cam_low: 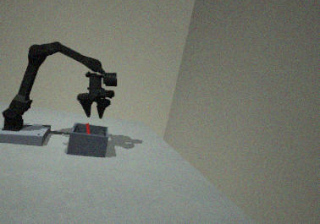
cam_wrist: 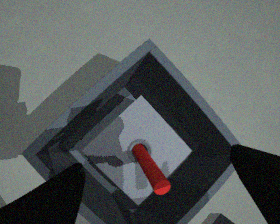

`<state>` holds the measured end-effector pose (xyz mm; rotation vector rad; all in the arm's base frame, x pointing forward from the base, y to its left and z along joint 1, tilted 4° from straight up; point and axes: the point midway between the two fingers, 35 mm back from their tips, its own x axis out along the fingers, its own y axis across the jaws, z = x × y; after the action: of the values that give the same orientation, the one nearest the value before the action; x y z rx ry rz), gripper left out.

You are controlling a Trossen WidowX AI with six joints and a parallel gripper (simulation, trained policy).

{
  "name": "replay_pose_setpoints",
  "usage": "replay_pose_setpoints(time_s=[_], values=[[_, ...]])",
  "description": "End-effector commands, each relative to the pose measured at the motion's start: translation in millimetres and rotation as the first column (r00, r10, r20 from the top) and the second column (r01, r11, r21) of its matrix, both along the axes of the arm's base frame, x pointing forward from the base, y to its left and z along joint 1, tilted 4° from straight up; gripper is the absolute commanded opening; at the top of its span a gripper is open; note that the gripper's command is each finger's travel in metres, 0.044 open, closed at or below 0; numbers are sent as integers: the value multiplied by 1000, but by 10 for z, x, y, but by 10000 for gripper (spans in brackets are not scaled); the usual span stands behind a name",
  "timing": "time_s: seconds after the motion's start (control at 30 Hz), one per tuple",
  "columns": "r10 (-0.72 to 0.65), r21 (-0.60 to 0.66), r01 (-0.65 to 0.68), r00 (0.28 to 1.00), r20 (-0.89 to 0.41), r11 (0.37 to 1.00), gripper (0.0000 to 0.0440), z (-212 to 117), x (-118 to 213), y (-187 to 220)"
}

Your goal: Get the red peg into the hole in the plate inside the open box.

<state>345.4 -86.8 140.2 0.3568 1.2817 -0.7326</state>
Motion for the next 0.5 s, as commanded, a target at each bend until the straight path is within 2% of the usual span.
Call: replay_pose_setpoints(time_s=[0.0,0.47], values=[[6,-4,-6,1000,-5,1000,440,2,-9,2],[21,-8,-21,1000,-12,1000,440,3,-26,29]])
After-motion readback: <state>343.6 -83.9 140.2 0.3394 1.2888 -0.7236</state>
